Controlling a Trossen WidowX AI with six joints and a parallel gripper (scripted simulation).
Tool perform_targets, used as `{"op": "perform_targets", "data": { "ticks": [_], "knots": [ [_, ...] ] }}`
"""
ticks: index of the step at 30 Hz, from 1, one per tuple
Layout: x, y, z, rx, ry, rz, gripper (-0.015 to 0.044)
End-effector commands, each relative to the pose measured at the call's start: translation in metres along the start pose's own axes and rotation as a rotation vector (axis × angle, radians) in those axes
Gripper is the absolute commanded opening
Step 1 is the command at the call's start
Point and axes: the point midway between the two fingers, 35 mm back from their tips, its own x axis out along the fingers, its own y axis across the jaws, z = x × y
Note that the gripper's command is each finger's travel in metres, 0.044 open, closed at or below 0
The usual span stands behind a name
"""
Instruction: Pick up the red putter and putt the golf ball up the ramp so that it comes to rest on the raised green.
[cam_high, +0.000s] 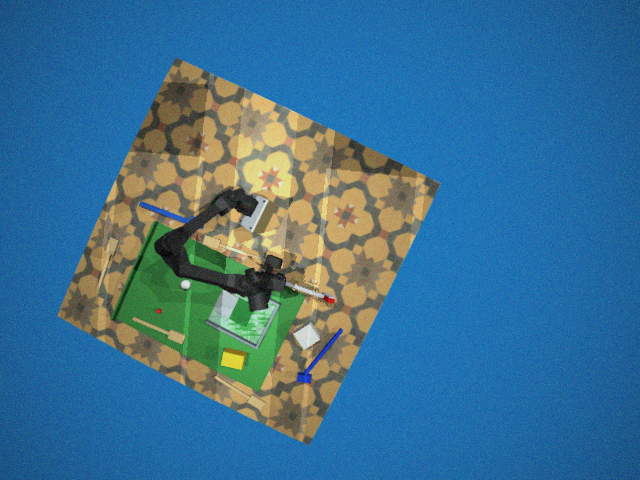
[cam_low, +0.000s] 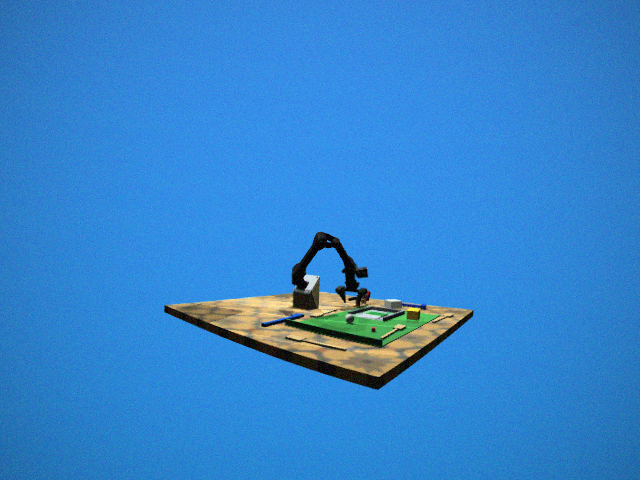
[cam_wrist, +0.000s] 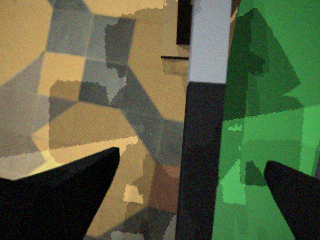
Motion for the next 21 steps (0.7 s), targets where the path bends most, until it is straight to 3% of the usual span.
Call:
{"op": "perform_targets", "data": {
  "ticks": [1, 16, 21],
  "knots": [
    [0.0, 0.0, 0.0, 0.0, 0.0, 0.0, 0.0414],
    [0.0, 0.0, 0.0, 0.0, 0.0, 0.0, 0.002],
    [0.0, 0.0, 0.0, 0.0, 0.0, 0.0, 0.0]
  ]
}}
